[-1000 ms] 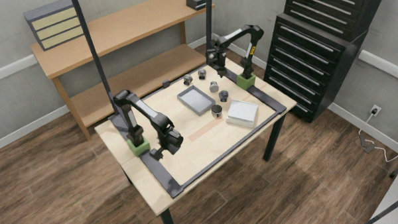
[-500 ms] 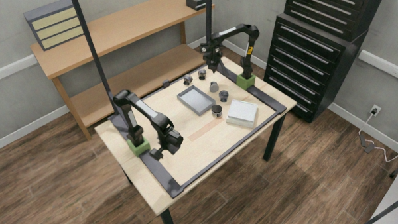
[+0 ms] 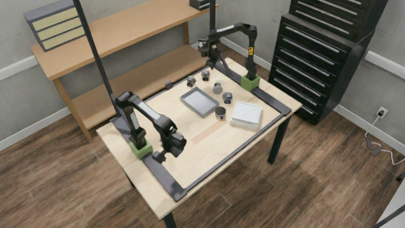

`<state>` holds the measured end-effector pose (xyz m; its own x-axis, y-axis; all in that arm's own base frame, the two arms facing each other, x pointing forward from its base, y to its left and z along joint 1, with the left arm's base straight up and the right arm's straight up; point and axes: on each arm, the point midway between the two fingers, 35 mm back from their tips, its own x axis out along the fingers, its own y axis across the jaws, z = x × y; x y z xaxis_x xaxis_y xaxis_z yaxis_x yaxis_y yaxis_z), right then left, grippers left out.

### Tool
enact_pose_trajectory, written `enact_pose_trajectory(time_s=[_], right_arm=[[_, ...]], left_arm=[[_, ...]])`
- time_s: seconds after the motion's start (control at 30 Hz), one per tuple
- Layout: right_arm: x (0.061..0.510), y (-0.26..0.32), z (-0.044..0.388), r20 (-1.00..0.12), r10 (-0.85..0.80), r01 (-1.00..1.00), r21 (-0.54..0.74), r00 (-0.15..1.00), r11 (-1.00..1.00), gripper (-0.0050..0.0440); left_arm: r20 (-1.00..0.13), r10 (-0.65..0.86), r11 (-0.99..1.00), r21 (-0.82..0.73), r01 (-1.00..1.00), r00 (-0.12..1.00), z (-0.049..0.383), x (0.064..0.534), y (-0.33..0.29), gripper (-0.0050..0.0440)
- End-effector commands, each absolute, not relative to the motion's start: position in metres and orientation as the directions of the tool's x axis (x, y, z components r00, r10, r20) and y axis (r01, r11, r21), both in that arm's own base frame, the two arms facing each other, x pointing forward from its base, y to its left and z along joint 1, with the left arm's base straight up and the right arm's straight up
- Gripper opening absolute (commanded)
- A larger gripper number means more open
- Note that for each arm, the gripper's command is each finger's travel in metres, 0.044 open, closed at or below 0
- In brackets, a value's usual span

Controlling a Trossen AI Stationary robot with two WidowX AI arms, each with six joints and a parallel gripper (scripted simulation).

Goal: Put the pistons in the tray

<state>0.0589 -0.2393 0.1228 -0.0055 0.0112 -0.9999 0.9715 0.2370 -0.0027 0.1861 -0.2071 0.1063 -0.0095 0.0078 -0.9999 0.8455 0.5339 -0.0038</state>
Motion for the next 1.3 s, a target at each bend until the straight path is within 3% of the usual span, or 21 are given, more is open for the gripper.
enact_pose_trajectory(time_s=[0.0,0.47,1.27], right_arm=[[0.061,-0.244,0.131,-1.000,-0.020,0.970,0.000,0.005,0.243,0.0400],[0.061,-0.244,0.131,-1.000,-0.020,0.970,0.000,0.005,0.243,0.0400],[0.061,-0.244,0.131,-1.000,-0.020,0.970,0.000,0.005,0.243,0.0400]], left_arm=[[-1.000,-0.016,0.535,0.002,0.845,0.013,0.115,0.188,-0.234,0.0378],[-1.000,-0.018,0.536,0.000,0.844,0.012,0.115,0.181,-0.287,0.0378],[-0.994,0.047,0.034,0.103,0.994,0.102,0.117,0.182,-0.287,0.0378]])
